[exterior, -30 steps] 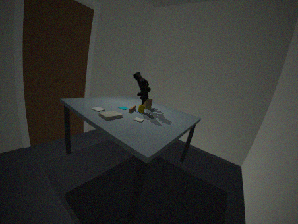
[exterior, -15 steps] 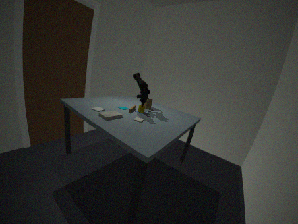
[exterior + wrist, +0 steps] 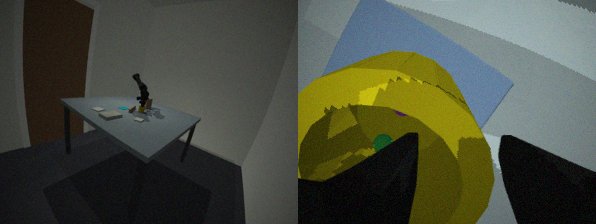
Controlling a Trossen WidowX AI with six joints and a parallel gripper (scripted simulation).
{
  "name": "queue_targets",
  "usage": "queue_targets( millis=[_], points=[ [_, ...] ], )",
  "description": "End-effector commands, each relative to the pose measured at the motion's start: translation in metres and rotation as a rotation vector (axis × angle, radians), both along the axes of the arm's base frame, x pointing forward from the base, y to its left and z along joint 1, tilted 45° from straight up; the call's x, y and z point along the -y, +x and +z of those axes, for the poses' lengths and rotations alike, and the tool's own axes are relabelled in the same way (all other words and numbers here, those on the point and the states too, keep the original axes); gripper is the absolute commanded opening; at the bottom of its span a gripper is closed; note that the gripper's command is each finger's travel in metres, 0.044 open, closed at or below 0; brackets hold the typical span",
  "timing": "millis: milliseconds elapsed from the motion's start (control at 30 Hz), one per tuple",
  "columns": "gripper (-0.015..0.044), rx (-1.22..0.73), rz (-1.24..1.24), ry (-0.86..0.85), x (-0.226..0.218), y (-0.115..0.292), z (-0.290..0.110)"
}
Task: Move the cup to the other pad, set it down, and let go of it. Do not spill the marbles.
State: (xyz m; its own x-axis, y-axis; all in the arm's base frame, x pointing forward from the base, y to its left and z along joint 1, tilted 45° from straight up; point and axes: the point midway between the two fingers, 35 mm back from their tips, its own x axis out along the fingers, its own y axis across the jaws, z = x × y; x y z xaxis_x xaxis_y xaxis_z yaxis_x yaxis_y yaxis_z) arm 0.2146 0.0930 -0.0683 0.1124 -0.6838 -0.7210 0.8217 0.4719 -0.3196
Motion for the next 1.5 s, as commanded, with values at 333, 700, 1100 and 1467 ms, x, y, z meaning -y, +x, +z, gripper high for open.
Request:
queue_targets(
  millis=[333,700,1100,1467],
  points=[
    [0.0133,-0.003,-0.001,-0.004,0.003,-0.001,-0.003],
    [0.006,-0.003,-0.001,-0.004,0.003,-0.001,-0.003],
    [0.0,-0.004,-0.001,-0.004,0.001,-0.001,0.0],
    [0.0,-0.006,0.002,-0.005,-0.026,-0.003,0.025]
  ],
)
